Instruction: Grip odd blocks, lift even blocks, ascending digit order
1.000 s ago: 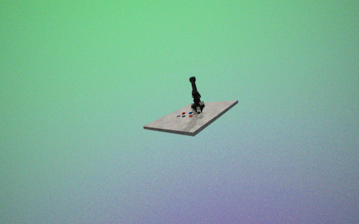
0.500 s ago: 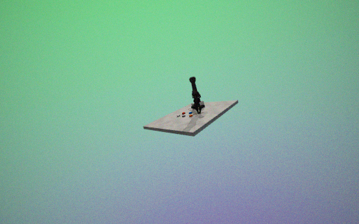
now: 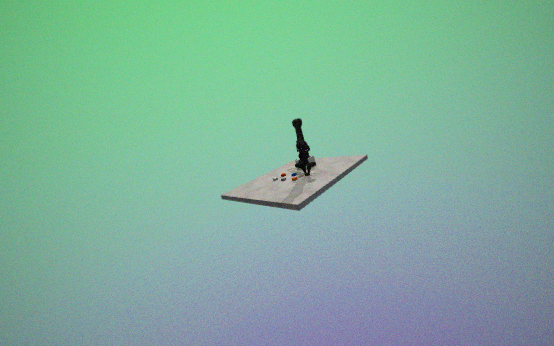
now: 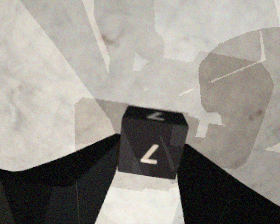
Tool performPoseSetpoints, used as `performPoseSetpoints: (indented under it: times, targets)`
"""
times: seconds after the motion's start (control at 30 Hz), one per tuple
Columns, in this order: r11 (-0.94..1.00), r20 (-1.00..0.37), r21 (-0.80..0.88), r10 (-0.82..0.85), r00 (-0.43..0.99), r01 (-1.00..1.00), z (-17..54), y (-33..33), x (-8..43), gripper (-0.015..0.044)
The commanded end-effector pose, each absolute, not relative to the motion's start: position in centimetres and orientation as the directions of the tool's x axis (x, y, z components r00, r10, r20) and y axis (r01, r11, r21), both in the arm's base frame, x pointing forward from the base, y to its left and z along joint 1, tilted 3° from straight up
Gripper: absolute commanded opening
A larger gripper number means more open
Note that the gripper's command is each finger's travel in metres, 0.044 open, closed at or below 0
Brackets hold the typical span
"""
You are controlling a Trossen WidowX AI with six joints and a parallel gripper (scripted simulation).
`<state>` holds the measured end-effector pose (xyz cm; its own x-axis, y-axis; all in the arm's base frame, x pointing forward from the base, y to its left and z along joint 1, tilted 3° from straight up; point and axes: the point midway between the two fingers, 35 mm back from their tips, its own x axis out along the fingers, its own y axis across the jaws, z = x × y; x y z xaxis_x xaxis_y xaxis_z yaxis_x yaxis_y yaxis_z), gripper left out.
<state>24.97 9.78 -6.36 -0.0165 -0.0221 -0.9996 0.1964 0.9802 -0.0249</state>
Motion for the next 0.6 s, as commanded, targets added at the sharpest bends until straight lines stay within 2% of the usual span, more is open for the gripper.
performPoseSetpoints:
  times: [0.0, 0.23, 0.57]
  targets:
    - [0.98, -1.0, -0.023, -0.02, -0.015, 0.199, -6.4, 9.8, 25.0, 0.0225]
    - [0.98, -1.0, -0.023, -0.02, -0.015, 0.199, -6.4, 9.8, 25.0, 0.04]
    - [0.98, -1.0, -0.023, -0.02, -0.015, 0.199, -2.7, 9.9, 25.1, 0.04]
